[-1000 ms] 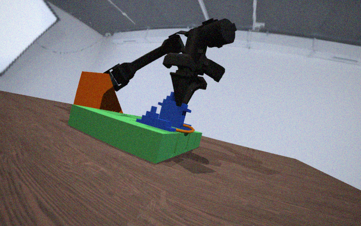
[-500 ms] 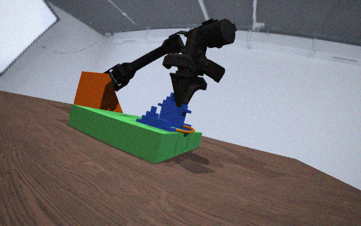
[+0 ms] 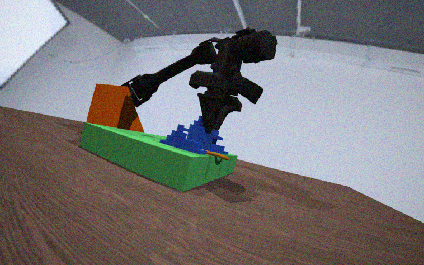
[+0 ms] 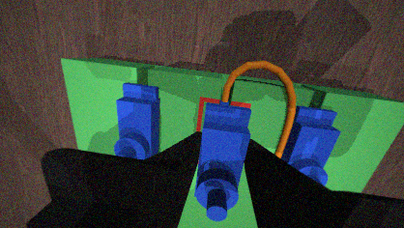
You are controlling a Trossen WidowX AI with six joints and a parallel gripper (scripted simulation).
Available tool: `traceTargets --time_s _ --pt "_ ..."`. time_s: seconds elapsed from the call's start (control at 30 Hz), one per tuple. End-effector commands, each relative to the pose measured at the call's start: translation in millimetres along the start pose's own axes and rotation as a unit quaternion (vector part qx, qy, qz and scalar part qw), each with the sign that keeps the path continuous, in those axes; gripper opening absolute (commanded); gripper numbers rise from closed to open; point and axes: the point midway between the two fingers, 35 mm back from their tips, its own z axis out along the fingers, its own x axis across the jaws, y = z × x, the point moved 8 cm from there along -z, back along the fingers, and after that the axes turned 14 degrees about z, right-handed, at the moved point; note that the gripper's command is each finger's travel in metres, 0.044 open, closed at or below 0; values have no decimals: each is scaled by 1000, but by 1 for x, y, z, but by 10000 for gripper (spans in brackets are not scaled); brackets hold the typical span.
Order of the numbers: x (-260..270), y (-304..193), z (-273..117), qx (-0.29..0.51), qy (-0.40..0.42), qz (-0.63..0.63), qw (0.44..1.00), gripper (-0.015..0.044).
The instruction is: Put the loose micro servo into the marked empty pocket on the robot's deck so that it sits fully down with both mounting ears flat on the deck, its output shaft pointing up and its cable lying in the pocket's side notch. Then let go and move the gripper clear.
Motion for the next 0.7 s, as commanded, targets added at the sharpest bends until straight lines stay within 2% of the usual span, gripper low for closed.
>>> traceTargets --time_s 0.0,0.67 --pt "-1 0 3 -2 2 3 1000 0" --pt "-1 0 25 -2 2 3 1000 0"
